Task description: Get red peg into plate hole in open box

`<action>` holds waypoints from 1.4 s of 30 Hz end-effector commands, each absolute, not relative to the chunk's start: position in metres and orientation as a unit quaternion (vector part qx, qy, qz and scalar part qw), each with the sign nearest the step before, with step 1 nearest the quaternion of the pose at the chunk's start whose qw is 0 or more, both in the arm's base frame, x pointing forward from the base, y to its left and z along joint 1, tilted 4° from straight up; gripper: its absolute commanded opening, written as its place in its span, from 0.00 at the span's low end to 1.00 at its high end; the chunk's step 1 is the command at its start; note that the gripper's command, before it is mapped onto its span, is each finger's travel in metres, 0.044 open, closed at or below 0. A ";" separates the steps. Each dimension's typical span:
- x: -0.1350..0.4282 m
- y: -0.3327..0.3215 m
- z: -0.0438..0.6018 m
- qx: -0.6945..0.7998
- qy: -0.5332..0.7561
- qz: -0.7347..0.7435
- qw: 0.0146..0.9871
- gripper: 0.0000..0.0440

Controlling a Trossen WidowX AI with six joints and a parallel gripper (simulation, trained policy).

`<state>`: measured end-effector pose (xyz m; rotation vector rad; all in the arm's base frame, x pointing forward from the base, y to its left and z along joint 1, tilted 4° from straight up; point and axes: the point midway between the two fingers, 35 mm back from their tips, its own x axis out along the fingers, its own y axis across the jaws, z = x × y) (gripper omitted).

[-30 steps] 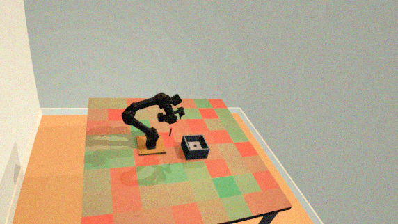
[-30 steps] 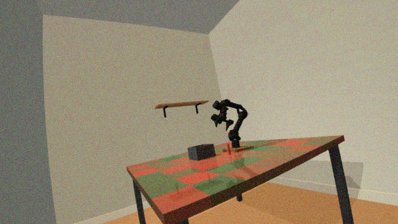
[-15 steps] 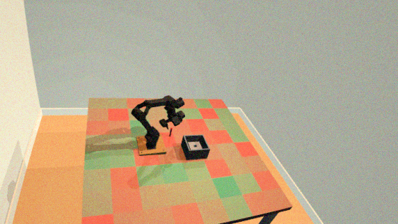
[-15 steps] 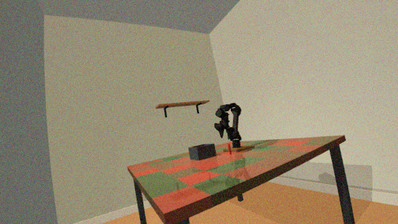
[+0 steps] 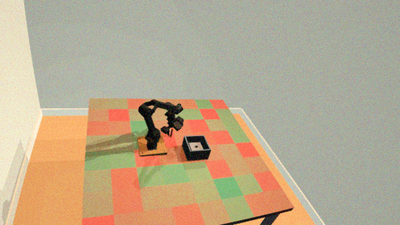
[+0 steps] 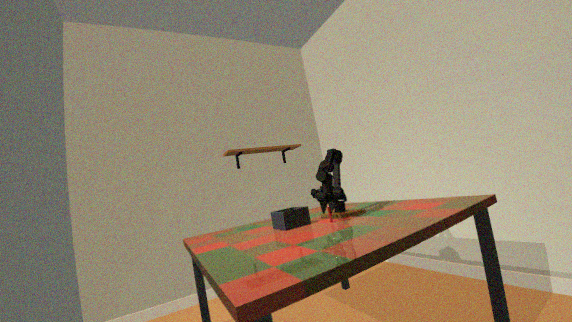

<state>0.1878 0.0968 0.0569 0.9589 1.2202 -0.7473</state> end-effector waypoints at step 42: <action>0.230 0.055 0.105 0.334 0.513 -0.315 0.725 0.00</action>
